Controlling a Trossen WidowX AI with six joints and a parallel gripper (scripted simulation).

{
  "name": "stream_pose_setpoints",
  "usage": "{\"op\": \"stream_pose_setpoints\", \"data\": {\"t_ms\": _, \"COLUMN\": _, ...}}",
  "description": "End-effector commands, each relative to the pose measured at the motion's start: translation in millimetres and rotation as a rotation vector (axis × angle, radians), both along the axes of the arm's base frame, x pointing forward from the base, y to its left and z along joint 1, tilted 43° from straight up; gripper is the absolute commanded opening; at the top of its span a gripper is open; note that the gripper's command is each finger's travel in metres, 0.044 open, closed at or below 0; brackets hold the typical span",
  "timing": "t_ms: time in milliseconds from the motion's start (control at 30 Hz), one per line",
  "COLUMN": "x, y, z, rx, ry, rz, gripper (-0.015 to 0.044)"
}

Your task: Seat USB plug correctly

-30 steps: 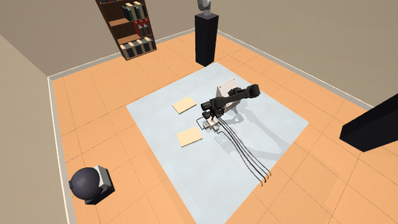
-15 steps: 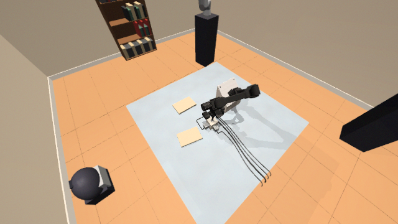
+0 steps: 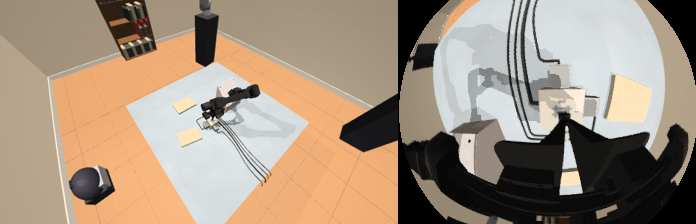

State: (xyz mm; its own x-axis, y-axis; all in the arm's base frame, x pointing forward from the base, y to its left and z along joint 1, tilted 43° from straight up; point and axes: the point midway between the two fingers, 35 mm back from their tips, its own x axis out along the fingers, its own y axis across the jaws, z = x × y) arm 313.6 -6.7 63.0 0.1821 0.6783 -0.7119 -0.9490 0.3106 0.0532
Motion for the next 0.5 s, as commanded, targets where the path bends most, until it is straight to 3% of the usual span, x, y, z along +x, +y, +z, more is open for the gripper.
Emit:
{"op": "stream_pose_setpoints", "data": {"t_ms": 0, "x": -0.8, "y": 1.1, "z": -1.3, "rx": 0.006, "ry": 0.006, "rz": -0.005, "gripper": 0.0000}}
{"op": "stream_pose_setpoints", "data": {"t_ms": 467, "x": -0.5, "y": 2.3, "z": -2.5, "rx": 0.006, "ry": 0.006, "rz": -0.005, "gripper": 0.0000}}
